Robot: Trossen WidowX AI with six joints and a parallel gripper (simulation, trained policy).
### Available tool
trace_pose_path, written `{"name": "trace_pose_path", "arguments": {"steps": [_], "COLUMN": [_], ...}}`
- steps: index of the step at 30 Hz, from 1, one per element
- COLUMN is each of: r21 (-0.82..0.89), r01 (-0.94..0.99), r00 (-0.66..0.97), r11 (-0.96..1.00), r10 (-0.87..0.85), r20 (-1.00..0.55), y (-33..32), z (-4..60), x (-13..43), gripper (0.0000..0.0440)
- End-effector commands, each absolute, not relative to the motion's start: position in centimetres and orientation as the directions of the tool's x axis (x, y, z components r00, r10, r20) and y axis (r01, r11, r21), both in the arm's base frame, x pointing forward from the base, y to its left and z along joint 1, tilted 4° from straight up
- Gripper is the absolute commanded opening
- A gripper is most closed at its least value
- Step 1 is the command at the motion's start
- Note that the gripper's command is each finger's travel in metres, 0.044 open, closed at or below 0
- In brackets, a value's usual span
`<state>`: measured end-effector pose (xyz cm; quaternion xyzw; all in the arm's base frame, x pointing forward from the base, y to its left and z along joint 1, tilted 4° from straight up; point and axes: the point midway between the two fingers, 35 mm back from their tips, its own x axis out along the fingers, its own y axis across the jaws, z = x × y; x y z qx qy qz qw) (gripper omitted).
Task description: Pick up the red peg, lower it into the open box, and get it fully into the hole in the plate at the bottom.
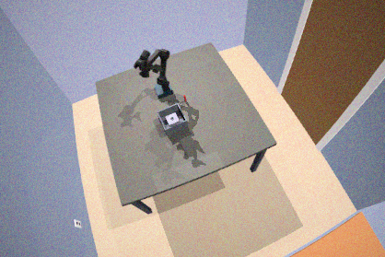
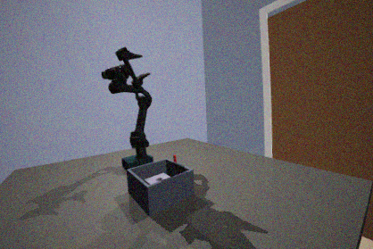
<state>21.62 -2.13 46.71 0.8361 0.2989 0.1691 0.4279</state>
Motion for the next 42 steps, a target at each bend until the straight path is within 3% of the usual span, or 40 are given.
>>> {"name": "trace_pose_path", "arguments": {"steps": [1,4,22,42], "r21": [0.796,0.730,0.196,-0.473], "r01": [0.368,0.407,0.571,0.549], "r00": [0.764,0.763,0.777,0.833], "r11": [-0.480,-0.549,-0.797,-0.689], "r10": [0.644,0.644,0.602,0.494], "r20": [0.036,0.058,0.183,0.248], "y": [-2.2,-2.4,-3.9,-6.1], "z": [46.8,46.9,47.4,46.3], "x": [21.7,22.0,24.5,27.8], "gripper": [0.0415,0.0440,0.0440,0.0440]}}
